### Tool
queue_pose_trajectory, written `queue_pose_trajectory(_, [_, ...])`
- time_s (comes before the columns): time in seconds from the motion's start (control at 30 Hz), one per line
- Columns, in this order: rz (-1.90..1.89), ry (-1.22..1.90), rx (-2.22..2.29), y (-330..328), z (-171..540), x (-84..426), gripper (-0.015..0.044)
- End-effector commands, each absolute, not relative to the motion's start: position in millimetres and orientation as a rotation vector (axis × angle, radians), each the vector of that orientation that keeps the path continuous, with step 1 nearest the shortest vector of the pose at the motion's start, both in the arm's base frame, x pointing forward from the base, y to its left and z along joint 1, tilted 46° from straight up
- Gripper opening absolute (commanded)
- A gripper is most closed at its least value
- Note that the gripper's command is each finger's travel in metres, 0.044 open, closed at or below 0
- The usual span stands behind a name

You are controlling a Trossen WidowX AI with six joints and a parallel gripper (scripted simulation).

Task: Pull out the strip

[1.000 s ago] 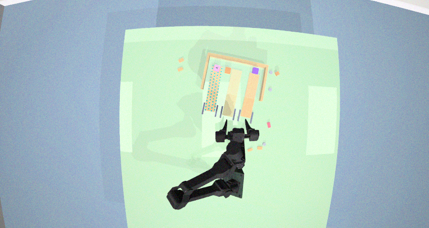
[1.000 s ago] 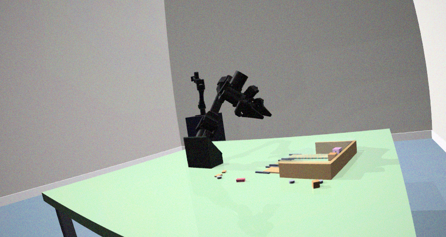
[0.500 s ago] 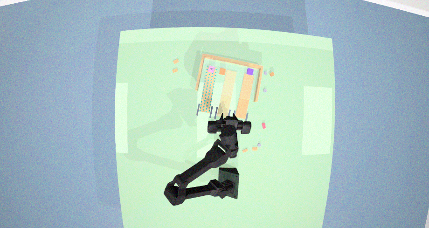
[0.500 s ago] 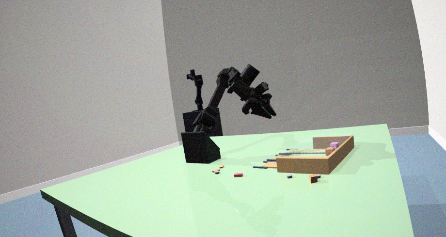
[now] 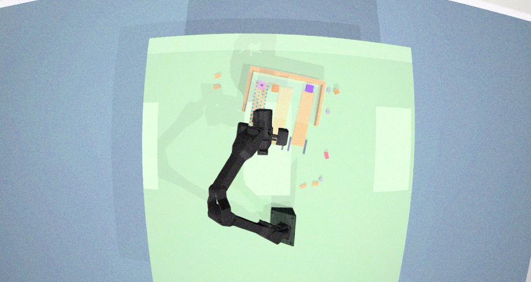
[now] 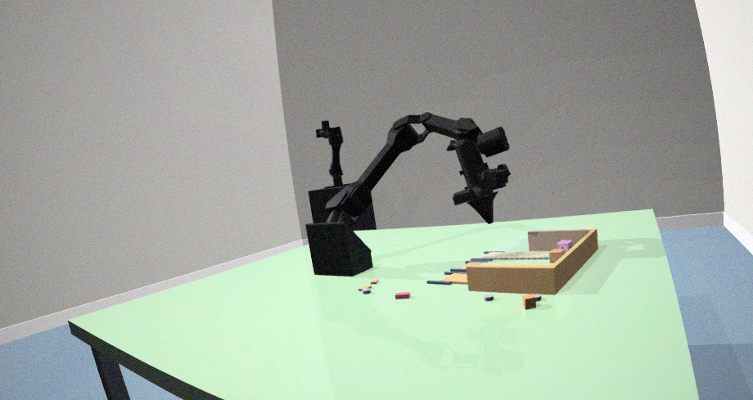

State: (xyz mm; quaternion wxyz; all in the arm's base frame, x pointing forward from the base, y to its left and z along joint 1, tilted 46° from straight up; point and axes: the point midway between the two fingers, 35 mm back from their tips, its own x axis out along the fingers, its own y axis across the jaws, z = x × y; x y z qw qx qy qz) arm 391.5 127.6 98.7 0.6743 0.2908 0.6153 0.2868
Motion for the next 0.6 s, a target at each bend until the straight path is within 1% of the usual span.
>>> queue_pose_trajectory(0.0, [0.669,1.517,0.612,155,109,385,0.0])
queue_pose_trajectory(0.1, [0.679,1.577,0.596,166,114,381,0.0])
queue_pose_trajectory(0.57, [0.678,1.577,0.596,178,102,380,0.0])
